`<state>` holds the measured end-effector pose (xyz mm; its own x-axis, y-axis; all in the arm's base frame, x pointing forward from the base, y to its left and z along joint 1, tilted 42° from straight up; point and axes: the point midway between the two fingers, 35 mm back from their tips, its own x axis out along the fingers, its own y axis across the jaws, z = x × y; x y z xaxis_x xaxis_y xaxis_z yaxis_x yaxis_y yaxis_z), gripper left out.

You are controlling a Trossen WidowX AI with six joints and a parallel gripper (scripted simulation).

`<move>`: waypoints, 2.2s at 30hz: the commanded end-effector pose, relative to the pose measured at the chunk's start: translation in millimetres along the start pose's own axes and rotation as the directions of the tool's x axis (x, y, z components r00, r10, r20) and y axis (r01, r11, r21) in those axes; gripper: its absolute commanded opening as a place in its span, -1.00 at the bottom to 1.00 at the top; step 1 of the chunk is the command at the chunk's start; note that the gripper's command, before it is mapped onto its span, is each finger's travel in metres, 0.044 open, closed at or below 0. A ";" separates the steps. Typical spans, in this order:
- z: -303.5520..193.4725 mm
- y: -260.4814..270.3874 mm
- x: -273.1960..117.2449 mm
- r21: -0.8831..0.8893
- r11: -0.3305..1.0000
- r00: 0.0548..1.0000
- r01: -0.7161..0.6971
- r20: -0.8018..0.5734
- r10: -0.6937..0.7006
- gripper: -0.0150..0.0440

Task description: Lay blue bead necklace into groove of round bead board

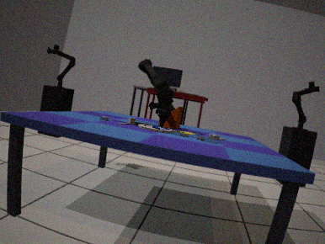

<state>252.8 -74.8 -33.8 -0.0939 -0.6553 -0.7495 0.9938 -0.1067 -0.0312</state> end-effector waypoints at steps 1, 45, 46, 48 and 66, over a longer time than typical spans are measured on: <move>0.1 0.3 -0.3 0.001 1.000 1.000 -0.001 0.000 0.001 -0.49; 0.6 -6.4 -4.1 -0.006 1.000 1.000 0.002 0.003 -0.002 1.00; 0.6 -6.4 -5.6 -0.006 1.000 1.000 0.002 0.004 -0.002 1.00; 0.6 -6.4 -6.1 -0.006 1.000 1.000 0.002 0.004 -0.002 1.00; 2.1 -5.7 -7.2 -0.065 0.998 1.000 0.002 0.004 -0.002 0.82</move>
<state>246.7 -70.7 -28.7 -0.0965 -0.6586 -0.7463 0.9945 -0.0945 -0.0452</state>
